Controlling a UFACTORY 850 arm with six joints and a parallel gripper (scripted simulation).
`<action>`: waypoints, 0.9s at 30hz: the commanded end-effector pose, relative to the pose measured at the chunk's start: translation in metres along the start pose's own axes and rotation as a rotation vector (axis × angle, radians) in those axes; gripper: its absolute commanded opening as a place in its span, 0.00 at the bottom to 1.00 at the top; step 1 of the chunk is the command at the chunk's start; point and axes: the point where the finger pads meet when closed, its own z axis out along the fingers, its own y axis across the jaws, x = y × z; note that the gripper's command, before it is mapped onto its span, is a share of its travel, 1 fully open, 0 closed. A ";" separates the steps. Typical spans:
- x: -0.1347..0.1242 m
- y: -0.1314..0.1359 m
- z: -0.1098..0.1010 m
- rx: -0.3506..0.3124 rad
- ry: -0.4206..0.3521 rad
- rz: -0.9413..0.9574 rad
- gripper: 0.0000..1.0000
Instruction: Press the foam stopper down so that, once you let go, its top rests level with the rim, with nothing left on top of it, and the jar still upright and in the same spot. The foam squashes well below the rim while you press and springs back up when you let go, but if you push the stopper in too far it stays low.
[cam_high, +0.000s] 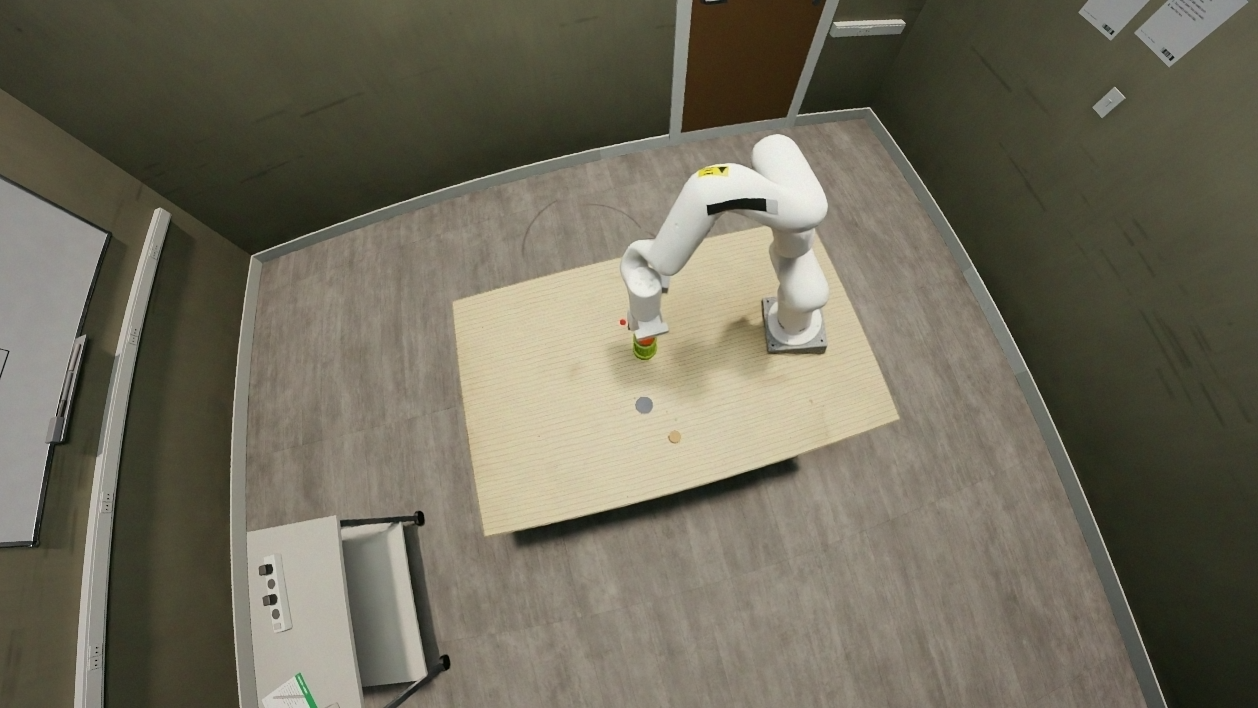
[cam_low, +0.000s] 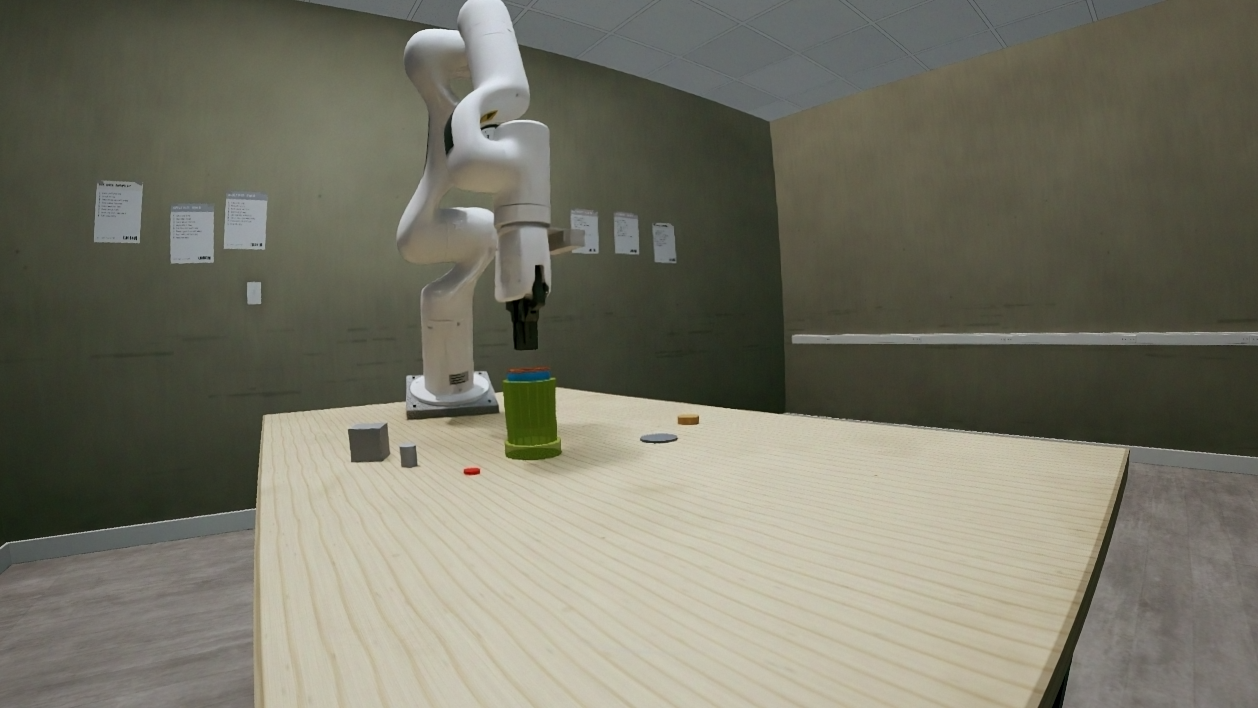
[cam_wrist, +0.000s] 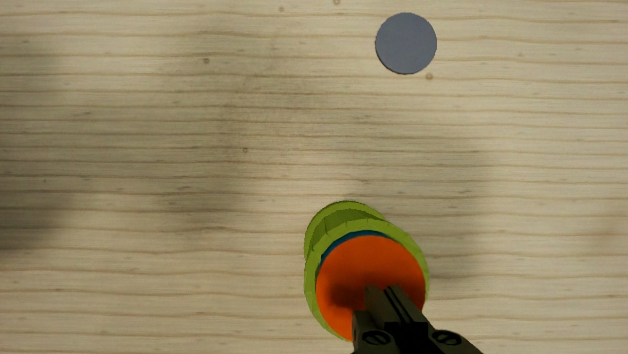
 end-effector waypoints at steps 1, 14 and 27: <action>0.001 0.001 -0.001 0.000 -0.001 0.000 0.00; 0.002 0.001 0.012 0.000 -0.001 0.001 0.00; 0.002 0.001 0.027 0.000 -0.001 0.001 0.00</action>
